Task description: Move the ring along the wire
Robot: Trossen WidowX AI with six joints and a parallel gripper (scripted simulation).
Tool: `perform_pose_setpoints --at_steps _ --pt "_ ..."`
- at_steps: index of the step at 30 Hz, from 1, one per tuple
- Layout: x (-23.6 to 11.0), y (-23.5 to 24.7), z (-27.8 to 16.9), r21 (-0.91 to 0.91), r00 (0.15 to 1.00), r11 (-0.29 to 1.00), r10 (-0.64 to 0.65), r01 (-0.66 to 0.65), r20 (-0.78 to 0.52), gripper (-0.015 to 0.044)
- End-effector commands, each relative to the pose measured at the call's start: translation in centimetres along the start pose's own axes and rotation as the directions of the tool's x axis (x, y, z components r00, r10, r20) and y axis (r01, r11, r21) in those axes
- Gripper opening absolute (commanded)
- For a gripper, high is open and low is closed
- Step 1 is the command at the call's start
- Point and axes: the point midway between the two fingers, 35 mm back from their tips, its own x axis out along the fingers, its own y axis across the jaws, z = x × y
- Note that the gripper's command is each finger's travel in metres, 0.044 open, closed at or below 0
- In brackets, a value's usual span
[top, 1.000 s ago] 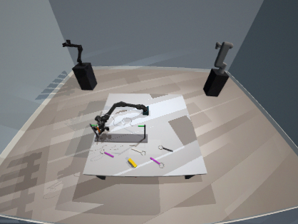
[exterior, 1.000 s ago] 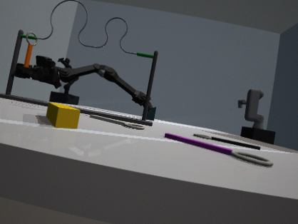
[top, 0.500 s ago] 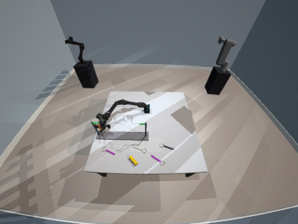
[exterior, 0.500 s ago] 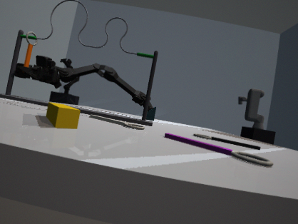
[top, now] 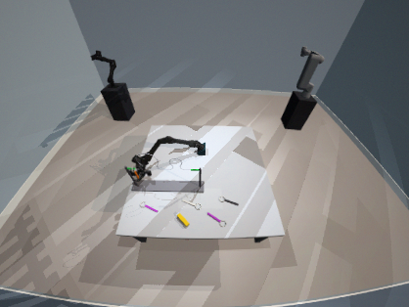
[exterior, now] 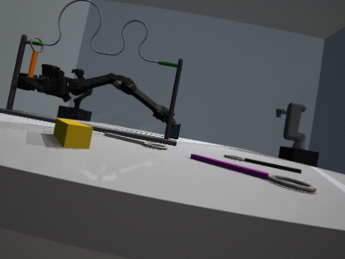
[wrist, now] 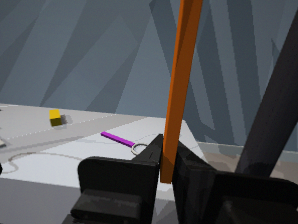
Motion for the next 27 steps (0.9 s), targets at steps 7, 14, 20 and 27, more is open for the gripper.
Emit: perform_pose_setpoints --at_steps 7,14,20,27 --pt "-0.1 -0.3 0.5 -0.005 1.000 1.000 -0.007 0.007 0.002 -0.0150" --pt "-0.1 0.2 0.5 -0.004 1.000 1.000 -0.007 0.007 0.001 -0.0150" --pt "-1.0 0.6 0.5 -0.003 0.998 1.000 -0.008 0.008 -0.067 -0.0150" --pt "-2.6 1.3 0.8 -0.001 0.981 1.000 -0.008 0.008 -0.194 -0.0150"
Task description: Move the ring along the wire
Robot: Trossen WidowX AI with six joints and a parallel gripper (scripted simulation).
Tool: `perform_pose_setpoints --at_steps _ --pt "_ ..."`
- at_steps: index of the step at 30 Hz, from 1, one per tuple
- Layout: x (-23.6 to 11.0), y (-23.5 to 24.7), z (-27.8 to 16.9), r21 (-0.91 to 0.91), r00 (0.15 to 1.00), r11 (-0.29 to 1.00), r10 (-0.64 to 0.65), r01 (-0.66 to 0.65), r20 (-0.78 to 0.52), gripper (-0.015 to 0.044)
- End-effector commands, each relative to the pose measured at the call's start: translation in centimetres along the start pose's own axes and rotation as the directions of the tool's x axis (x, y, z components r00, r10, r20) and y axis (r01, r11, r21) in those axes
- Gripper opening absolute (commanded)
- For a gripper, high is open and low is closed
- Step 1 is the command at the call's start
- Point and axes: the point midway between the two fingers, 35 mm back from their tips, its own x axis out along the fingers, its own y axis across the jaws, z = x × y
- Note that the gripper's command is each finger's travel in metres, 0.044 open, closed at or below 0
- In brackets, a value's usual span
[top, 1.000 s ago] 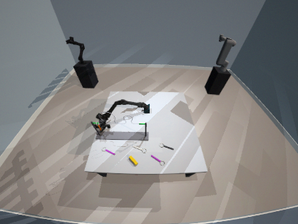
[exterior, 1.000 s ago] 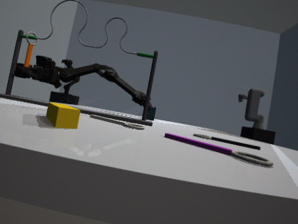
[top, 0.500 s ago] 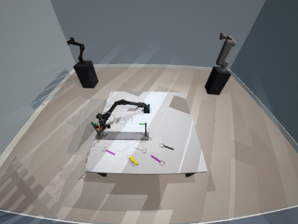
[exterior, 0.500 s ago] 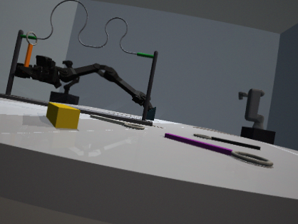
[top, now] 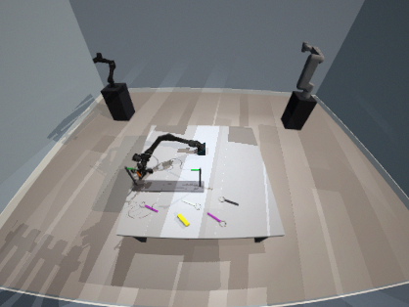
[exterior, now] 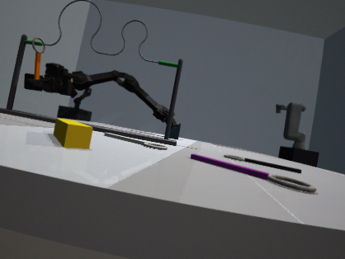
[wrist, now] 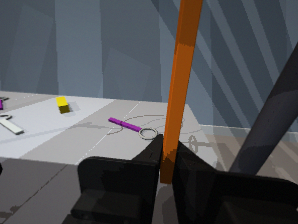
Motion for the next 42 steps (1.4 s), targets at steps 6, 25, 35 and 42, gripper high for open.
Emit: perform_pose_setpoints --at_steps 6,25,35,42 --pt "-2.4 0.9 0.8 -0.007 0.988 1.000 -0.006 0.005 -0.153 -0.0150" --pt "-5.1 4.1 1.5 0.106 0.929 0.994 0.054 -0.016 -0.366 -0.0150" --pt "-5.2 6.9 1.9 0.261 0.926 0.965 0.133 -0.039 -0.352 -0.0150" --pt "-5.3 9.1 2.6 0.400 0.923 0.915 0.203 -0.059 -0.327 -0.0150"
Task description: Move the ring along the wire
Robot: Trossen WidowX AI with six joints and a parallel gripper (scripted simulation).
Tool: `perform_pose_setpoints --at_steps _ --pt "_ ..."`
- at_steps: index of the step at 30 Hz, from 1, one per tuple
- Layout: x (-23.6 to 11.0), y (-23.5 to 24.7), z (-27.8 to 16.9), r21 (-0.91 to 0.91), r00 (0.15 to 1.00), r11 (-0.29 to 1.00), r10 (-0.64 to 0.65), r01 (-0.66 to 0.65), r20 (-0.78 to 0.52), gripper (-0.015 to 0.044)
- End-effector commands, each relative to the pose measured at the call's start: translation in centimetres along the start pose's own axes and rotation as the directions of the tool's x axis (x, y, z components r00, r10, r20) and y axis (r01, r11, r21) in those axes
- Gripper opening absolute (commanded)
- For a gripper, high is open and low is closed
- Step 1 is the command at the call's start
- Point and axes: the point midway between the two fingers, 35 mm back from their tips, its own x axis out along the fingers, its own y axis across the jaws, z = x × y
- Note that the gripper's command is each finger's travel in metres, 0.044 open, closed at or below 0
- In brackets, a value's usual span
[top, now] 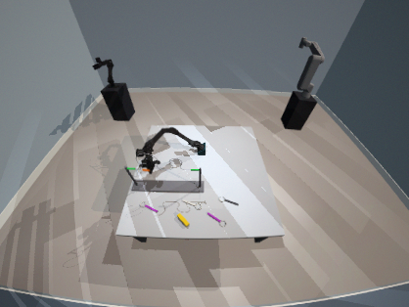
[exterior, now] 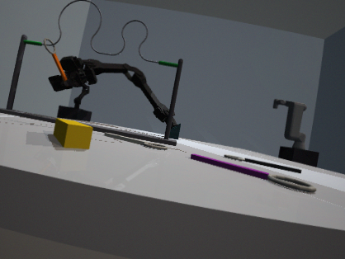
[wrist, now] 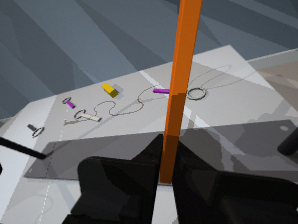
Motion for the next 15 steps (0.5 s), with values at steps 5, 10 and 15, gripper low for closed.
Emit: perform_pose_setpoints --at_steps 5,10,15 --pt "-0.5 3.1 0.5 0.153 0.995 0.984 0.093 -0.095 0.018 -0.0150" --pt "-0.7 4.4 0.8 0.230 0.990 0.963 0.138 -0.141 0.028 -0.0150" --pt "-0.9 5.8 1.1 0.307 0.982 0.933 0.182 -0.186 0.042 -0.0150"
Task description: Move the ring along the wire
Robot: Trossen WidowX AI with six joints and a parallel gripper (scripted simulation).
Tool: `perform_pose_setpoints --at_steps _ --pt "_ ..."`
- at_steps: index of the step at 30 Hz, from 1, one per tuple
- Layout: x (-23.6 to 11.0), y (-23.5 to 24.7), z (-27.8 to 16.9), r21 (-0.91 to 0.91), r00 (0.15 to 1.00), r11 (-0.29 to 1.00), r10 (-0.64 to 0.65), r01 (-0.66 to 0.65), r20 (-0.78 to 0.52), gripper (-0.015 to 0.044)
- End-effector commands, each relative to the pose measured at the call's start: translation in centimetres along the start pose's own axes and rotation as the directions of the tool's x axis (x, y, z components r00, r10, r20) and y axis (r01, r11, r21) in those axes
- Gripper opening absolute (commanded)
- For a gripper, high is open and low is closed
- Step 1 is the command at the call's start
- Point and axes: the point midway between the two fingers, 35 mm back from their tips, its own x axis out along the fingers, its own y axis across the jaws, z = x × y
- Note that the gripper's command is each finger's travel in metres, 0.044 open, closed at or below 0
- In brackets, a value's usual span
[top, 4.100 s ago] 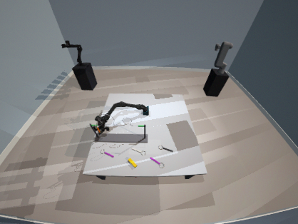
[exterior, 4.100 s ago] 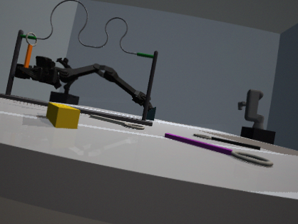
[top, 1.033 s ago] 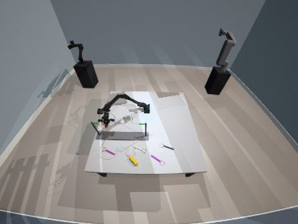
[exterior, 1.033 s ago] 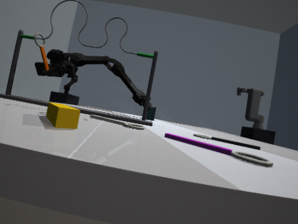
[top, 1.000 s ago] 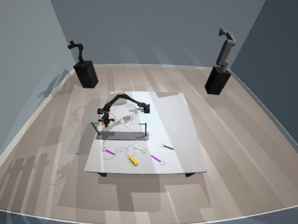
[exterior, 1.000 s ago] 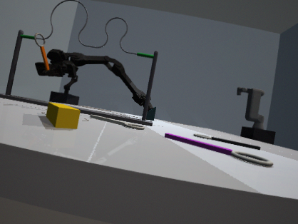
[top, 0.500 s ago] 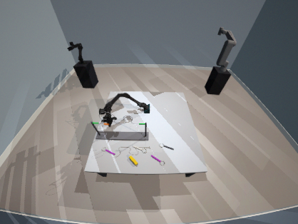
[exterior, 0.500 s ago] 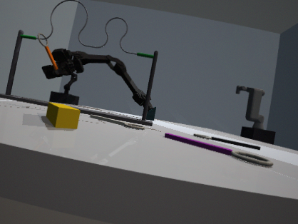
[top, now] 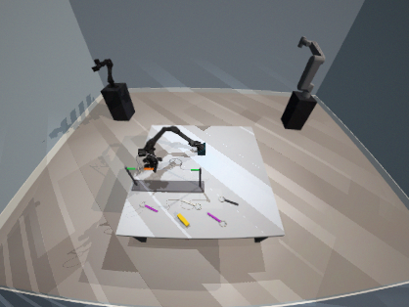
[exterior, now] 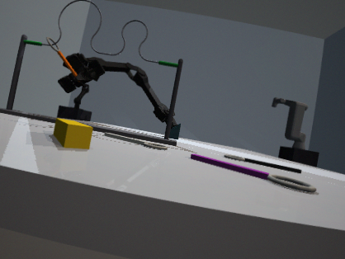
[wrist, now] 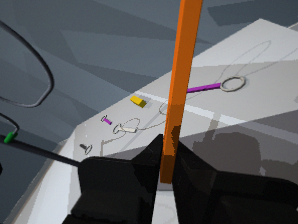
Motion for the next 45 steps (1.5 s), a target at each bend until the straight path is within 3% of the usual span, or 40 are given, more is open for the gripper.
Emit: perform_pose_setpoints --at_steps 1,24,45 --pt "-0.3 1.6 0.2 0.067 0.999 0.997 0.046 -0.046 0.009 -0.0150" --pt "-1.0 6.8 1.3 0.370 0.975 0.902 0.217 -0.221 0.052 -0.0150" --pt "-1.9 9.7 2.9 0.534 0.947 0.786 0.306 -0.311 0.102 -0.0150"
